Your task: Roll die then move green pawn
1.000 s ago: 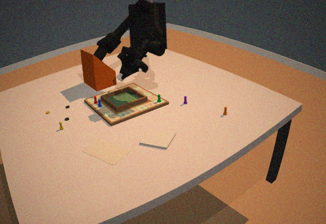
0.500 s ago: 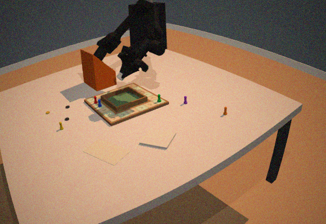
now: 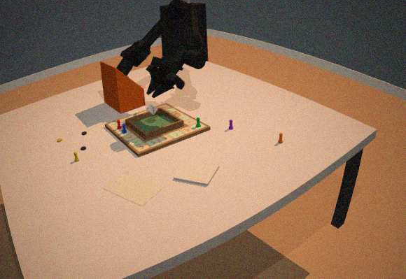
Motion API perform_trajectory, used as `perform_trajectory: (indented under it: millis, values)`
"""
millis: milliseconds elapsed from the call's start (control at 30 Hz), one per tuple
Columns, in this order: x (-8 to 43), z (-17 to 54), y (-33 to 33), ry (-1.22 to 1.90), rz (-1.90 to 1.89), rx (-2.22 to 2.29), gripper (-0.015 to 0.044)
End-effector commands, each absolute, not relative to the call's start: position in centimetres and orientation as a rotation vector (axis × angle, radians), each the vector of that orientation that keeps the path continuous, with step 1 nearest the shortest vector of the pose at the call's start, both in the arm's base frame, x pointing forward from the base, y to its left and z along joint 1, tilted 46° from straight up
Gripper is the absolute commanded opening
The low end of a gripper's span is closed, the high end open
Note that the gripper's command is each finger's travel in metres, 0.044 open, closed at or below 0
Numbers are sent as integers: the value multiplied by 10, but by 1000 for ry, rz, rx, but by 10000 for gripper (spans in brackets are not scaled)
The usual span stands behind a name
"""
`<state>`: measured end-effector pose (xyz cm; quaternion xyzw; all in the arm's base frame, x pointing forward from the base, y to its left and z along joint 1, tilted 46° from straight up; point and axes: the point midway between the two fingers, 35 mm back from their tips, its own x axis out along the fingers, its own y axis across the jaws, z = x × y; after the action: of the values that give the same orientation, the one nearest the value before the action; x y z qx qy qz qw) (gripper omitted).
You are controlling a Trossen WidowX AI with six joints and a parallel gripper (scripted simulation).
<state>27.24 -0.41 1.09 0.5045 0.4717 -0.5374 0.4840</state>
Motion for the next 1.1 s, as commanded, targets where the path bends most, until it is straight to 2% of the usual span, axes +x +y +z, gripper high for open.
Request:
perform_trajectory:
  millis: [0, 200, 333, 467, 567, 800, 867, 1067]
  values:
    - [272, 29, -23, 1144, -1305, 1224, 289]
    - [271, 38, -32, 1142, -1305, 1222, 440]
    - [267, 13, -24, 1400, -1204, 1362, 440]
    - [269, -9, -15, 1674, -911, 1698, 440]
    - [272, -12, -16, 1712, -767, 1848, 440]
    - [268, -12, -16, 1699, -861, 1777, 440]
    - [275, -10, -14, 1706, -777, 1725, 387]
    - [339, 14, 18, 1665, -63, 1219, 230]
